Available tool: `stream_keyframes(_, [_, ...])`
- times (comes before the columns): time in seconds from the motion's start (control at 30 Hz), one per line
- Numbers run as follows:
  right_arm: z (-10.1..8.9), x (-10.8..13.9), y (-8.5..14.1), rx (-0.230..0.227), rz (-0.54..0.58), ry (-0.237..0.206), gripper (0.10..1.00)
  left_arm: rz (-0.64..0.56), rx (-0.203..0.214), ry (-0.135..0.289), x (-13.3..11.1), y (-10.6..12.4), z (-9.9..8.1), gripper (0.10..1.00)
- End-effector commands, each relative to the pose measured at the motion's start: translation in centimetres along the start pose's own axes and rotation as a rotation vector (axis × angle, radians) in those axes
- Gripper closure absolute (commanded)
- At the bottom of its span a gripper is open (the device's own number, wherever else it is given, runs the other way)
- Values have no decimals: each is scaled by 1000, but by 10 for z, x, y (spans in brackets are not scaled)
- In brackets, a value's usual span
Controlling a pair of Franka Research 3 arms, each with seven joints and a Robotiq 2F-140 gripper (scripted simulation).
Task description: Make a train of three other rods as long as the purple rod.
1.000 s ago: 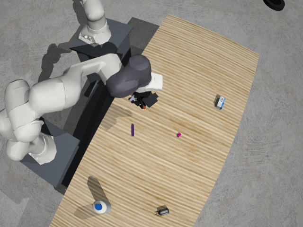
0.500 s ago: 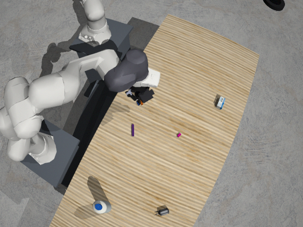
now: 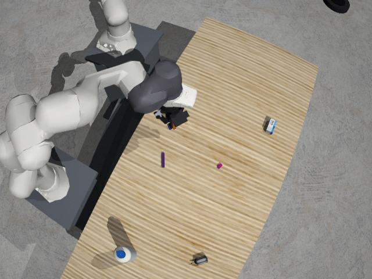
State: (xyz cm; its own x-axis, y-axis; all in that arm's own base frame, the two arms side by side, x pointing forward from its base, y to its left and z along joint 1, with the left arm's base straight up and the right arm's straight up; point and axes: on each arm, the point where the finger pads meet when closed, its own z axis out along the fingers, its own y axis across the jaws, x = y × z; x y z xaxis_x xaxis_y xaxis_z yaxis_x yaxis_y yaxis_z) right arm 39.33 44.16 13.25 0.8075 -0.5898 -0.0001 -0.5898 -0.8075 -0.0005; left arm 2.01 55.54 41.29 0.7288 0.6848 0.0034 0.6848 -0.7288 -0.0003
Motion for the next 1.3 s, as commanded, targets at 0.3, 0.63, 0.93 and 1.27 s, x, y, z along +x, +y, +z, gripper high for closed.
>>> stream_keyframes(0.3, [39, 0, 0, -1, 17, 0, 974, 4, 0, -3, -1, 1, 0, 98])
stream_keyframes(0.63, [76, 0, -1, -1, 17, 0, 974, 4, 0, -3, -1, 1, 0, 98])
stream_keyframes(0.93, [84, 0, -1, -1, 17, 0, 974, 4, 0, -3, -1, 1, 0, 98])
stream_keyframes(1.27, [84, 0, -1, -1, 17, 0, 974, 4, 0, -3, -1, 1, 0, 98])
